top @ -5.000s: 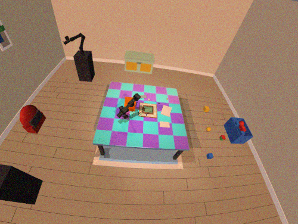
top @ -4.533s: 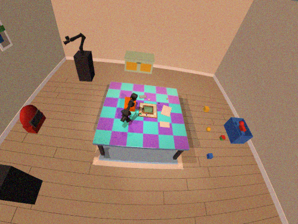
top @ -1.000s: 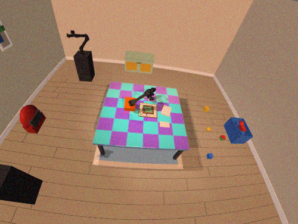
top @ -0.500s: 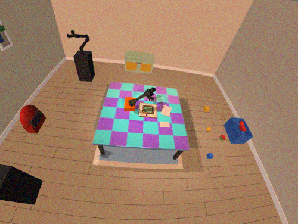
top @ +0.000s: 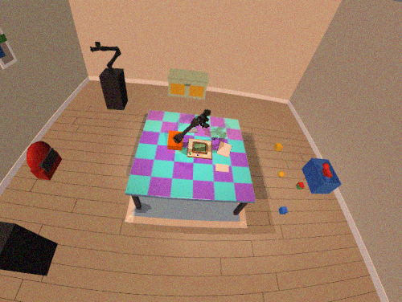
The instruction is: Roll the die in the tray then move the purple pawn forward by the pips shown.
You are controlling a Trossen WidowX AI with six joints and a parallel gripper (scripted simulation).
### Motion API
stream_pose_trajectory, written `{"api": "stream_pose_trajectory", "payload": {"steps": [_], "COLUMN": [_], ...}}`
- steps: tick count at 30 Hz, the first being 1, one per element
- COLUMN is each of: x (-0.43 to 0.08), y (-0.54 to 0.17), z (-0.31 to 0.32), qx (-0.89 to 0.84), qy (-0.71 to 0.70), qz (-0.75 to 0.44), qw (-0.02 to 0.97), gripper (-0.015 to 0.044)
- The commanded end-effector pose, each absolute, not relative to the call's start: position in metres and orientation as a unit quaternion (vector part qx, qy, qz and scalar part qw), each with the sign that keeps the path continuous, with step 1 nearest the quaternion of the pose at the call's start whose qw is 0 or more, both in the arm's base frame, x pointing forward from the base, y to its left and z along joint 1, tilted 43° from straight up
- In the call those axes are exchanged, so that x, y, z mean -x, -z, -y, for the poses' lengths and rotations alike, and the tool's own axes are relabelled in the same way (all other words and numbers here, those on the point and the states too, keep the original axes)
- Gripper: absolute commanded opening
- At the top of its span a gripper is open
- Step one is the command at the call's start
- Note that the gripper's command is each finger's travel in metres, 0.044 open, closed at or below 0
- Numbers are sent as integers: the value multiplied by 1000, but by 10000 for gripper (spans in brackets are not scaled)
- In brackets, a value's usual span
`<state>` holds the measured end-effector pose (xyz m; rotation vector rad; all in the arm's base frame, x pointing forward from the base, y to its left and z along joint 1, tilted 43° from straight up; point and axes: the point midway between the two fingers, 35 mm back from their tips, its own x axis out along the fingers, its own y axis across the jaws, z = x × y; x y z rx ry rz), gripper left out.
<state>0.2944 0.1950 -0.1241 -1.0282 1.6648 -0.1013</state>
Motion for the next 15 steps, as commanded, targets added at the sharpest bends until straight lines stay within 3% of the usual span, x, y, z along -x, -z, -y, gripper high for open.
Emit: {"api": "stream_pose_trajectory", "payload": {"steps": [1,15], "x": [-293,-310], "y": [119,71], "z": [-193,-133], "qx": [436,509], "qy": [42,-65], "qz": [-711,-708], "qw": [550,485], "gripper": [0,0]}}
